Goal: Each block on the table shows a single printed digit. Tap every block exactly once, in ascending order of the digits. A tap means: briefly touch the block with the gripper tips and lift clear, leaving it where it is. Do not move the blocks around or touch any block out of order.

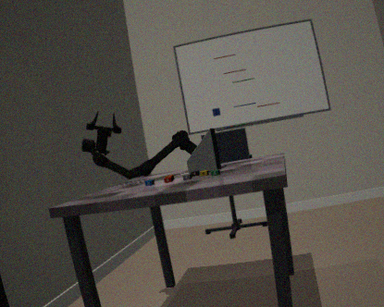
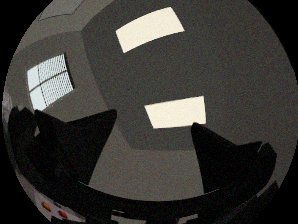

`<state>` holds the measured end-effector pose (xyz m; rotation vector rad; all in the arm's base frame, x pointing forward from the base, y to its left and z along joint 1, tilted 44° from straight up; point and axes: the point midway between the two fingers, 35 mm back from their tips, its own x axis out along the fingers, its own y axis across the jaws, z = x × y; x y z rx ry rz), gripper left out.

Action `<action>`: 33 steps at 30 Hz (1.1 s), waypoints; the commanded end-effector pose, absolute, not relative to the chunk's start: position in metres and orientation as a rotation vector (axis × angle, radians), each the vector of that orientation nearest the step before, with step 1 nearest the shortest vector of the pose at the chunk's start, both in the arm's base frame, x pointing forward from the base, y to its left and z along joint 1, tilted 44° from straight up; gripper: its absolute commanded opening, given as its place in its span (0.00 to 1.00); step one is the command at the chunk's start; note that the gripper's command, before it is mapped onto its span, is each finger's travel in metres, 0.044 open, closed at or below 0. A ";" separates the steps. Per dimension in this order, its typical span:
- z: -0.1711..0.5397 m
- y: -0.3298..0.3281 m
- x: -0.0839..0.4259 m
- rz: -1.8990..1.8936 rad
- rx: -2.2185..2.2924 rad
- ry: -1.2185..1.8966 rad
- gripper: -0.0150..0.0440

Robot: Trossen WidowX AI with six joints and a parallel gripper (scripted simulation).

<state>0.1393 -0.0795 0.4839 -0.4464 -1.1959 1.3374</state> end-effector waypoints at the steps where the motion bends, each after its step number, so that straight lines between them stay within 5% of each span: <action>1: 0.485 -0.077 0.137 1.339 -0.456 -1.186 0.93; 13: 0.457 0.083 0.061 1.209 -0.909 -0.390 0.93; 23: 0.334 0.169 0.148 0.683 -0.982 0.448 0.93; 33: 0.187 0.099 0.241 -0.044 -0.825 1.091 0.93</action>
